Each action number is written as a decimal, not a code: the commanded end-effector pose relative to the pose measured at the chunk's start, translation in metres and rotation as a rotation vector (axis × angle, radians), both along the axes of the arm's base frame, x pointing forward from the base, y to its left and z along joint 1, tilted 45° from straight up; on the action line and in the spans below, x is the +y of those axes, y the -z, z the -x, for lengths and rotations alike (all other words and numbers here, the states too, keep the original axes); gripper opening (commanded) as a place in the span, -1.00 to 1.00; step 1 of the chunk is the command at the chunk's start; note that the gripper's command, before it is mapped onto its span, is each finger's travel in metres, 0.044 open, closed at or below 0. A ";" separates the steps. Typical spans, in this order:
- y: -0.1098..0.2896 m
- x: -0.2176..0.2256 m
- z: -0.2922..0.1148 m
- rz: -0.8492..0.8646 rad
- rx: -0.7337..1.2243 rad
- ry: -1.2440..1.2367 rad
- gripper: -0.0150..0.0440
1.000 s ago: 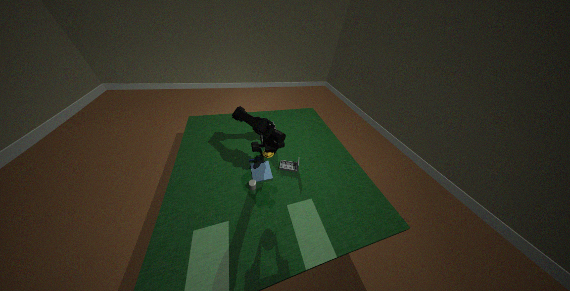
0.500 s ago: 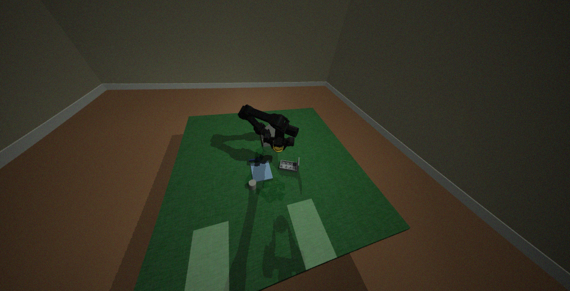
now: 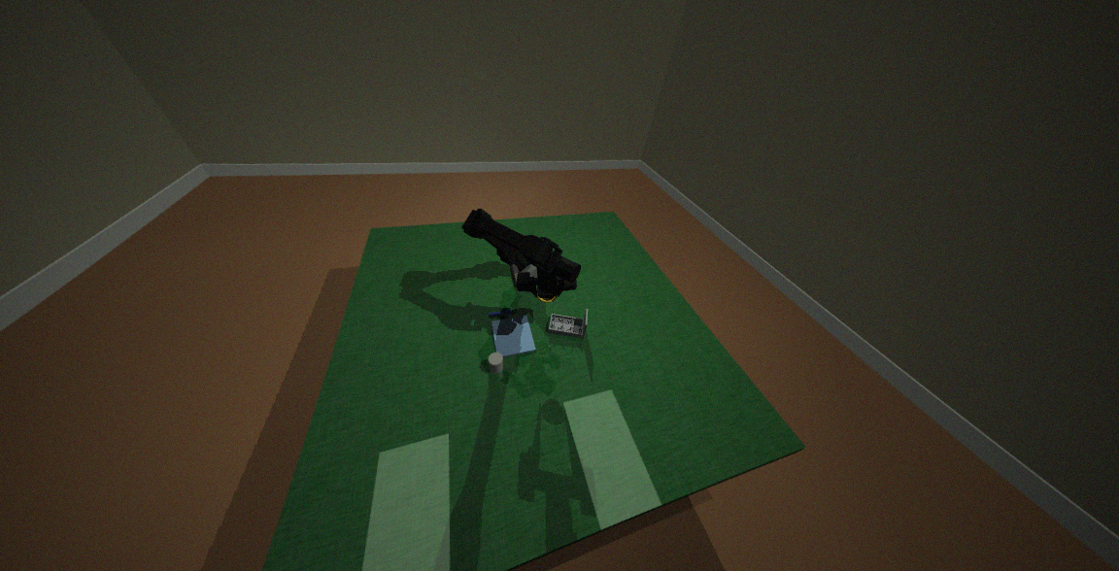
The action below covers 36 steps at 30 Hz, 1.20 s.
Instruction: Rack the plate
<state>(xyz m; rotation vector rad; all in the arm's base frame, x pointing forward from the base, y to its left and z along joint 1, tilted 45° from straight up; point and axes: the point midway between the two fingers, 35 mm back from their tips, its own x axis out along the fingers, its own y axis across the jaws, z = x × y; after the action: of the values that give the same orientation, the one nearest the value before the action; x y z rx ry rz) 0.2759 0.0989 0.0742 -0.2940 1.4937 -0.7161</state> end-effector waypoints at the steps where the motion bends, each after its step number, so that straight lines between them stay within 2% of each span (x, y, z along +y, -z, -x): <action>1: 0.011 -0.008 0.004 -0.070 0.079 -0.028 -0.49; 18: 0.046 -0.028 0.008 -0.410 0.263 -0.228 -0.49; 36: 0.072 -0.044 0.007 -0.742 0.263 -0.560 -0.49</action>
<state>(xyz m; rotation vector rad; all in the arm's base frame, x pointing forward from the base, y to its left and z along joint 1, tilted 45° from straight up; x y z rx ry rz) 0.2714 0.0582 0.0077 -0.2236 1.7304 0.2563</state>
